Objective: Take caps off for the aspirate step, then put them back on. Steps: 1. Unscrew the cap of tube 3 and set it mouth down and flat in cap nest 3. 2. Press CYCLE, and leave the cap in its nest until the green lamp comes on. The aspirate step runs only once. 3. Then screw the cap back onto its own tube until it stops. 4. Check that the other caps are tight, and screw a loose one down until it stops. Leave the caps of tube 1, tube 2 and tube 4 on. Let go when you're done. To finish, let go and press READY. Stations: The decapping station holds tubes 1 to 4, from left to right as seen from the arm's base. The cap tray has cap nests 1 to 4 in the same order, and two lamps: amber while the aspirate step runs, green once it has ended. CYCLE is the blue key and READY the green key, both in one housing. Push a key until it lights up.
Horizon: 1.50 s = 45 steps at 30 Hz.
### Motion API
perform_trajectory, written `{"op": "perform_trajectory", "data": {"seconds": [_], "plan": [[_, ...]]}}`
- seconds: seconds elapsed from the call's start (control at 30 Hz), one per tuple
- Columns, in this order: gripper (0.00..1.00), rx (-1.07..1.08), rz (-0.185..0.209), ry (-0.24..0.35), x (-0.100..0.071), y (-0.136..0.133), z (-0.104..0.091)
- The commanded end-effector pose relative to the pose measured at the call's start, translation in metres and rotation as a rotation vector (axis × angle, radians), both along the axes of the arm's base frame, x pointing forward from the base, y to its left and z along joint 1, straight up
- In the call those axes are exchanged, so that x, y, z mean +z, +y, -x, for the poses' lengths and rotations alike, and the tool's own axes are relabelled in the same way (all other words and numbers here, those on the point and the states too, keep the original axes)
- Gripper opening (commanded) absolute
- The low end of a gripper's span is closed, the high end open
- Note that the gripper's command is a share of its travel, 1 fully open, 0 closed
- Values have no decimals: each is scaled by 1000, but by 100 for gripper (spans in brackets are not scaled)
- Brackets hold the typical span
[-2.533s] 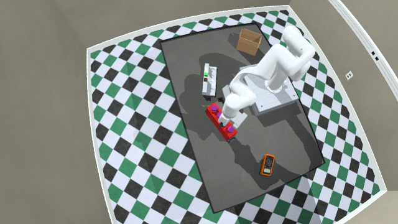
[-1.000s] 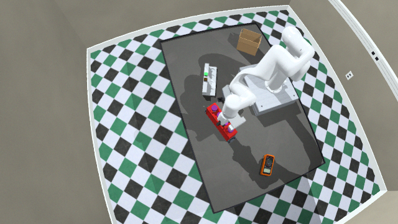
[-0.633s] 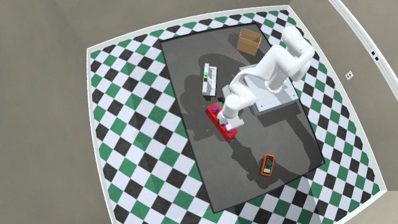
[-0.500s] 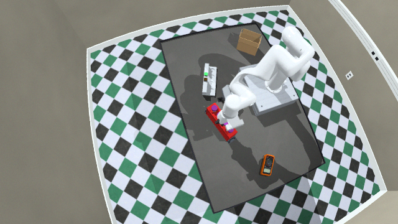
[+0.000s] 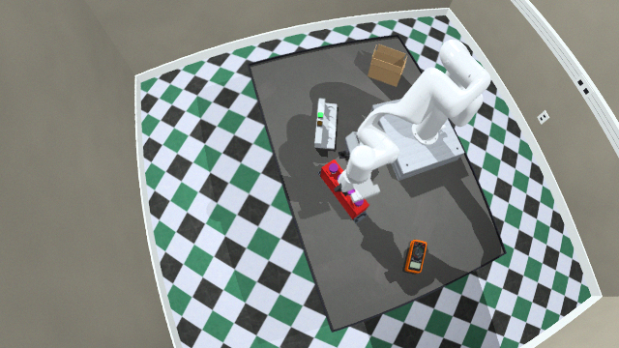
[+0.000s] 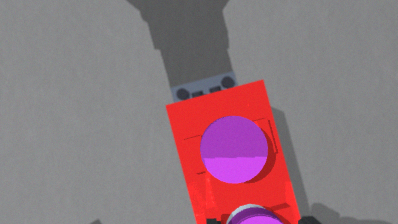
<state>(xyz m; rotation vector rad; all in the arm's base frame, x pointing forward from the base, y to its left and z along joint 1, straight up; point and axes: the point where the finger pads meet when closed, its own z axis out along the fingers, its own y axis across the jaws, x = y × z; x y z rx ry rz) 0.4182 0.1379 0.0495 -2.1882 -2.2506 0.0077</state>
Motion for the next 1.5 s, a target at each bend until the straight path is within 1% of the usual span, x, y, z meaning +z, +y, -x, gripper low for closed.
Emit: {"op": "perform_trajectory", "data": {"seconds": [0.0, 0.33, 0.37, 0.43, 0.5, 0.57, 0.63, 0.73, 1.0, 1.23, 1.47], "plan": [[46, 0, 4, -7, 8, 1, -2], [46, 0, 4, -7, 38, 1, -2], [46, 0, 4, -7, 39, 1, -2], [46, 0, 4, -7, 39, 1, -2], [46, 167, 4, -7, 39, -15, -6], [46, 167, 4, -7, 39, -15, -6], [46, 333, 4, -6, 39, -31, -11], [46, 464, 4, -5, 39, -49, -16], [46, 489, 5, -5, 39, -100, -30], [46, 489, 5, -5, 39, -100, -30], [46, 489, 5, -5, 18, -100, -30]]}}
